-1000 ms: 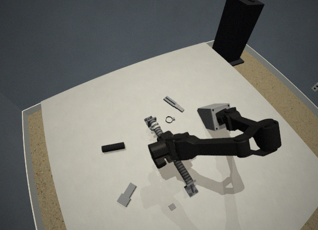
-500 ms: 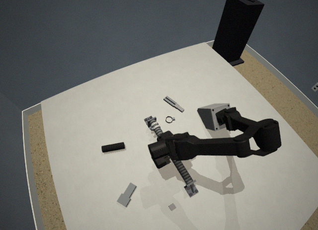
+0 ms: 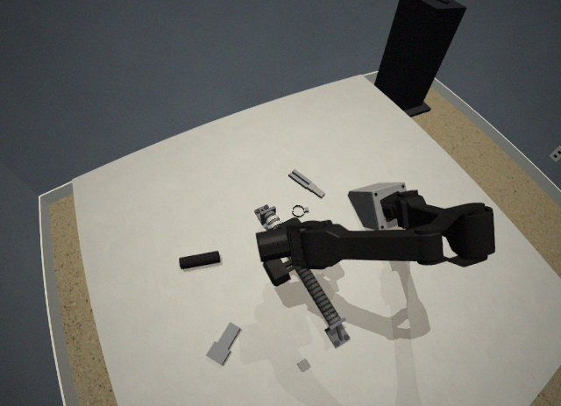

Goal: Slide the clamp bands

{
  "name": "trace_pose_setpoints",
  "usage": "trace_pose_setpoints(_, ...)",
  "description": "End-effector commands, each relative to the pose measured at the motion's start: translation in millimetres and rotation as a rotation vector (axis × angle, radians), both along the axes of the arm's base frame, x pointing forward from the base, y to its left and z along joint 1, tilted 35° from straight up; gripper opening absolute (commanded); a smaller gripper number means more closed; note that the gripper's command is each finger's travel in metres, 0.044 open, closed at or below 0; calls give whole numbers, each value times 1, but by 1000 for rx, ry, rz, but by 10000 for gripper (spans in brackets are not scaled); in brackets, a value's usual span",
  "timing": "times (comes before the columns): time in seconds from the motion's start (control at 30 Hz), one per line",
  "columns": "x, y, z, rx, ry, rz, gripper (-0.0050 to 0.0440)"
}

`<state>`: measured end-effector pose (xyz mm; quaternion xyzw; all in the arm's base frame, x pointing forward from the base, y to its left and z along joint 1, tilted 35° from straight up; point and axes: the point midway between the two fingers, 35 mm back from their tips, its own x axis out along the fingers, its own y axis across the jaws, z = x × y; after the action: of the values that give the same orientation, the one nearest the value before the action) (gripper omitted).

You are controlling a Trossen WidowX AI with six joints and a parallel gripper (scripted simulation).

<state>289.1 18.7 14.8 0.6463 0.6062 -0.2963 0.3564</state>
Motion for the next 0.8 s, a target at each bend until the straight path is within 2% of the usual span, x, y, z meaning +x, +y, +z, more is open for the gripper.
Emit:
trace_pose_setpoints(0.0, 0, -10, 8, -1, -10, 4, 440)
trace_pose_setpoints(0.43, 0, -10, 8, -1, -10, 4, 440)
trace_pose_setpoints(0.5, 2, -5, -1, -1, -10, 4, 440)
trace_pose_setpoints(0.6, 4, 14, -27, -1, -10, 4, 440)
trace_pose_setpoints(0.77, 4, 16, -29, -1, -10, 4, 440)
